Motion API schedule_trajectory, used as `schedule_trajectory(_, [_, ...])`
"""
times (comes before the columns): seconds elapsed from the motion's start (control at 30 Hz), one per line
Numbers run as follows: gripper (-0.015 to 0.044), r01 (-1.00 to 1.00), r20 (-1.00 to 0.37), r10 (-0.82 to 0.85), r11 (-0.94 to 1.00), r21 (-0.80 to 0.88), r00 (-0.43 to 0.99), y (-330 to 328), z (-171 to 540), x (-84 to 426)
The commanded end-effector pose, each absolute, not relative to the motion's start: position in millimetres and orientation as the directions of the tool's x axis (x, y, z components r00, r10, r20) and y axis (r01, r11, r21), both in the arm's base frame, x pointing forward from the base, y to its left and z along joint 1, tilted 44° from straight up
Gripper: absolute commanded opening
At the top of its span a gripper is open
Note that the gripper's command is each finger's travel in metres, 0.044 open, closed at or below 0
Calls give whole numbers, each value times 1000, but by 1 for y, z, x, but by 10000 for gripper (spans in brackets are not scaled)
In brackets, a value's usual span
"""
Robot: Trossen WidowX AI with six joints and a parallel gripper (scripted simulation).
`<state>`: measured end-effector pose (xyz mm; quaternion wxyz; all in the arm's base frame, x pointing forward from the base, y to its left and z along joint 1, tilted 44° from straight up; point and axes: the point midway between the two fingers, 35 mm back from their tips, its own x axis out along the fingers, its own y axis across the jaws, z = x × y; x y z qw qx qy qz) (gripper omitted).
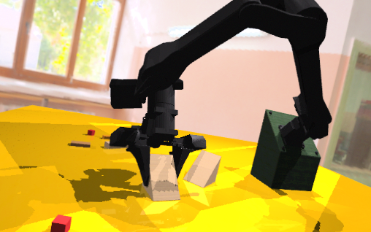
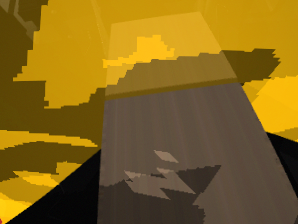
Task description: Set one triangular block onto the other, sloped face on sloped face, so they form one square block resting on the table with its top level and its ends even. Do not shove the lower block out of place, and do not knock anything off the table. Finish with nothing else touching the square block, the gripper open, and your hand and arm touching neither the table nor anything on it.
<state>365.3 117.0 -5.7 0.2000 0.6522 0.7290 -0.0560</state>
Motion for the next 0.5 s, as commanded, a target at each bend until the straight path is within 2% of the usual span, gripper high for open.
schedule_trajectory(0.0, [210, 974, -361, 930, 140, 178, -67, 117, -5, 366])
schedule_trajectory(0.03, [203, 974, -361, 930, 140, 178, -67, 117, -5, 366])
schedule_trajectory(0.3, [0, 973, -365, 929, 143, 179, -69, 115, -4, 365])
schedule_trajectory(0.47, [0, 974, -456, 889, 144, 173, -50, 115, 2, 364])
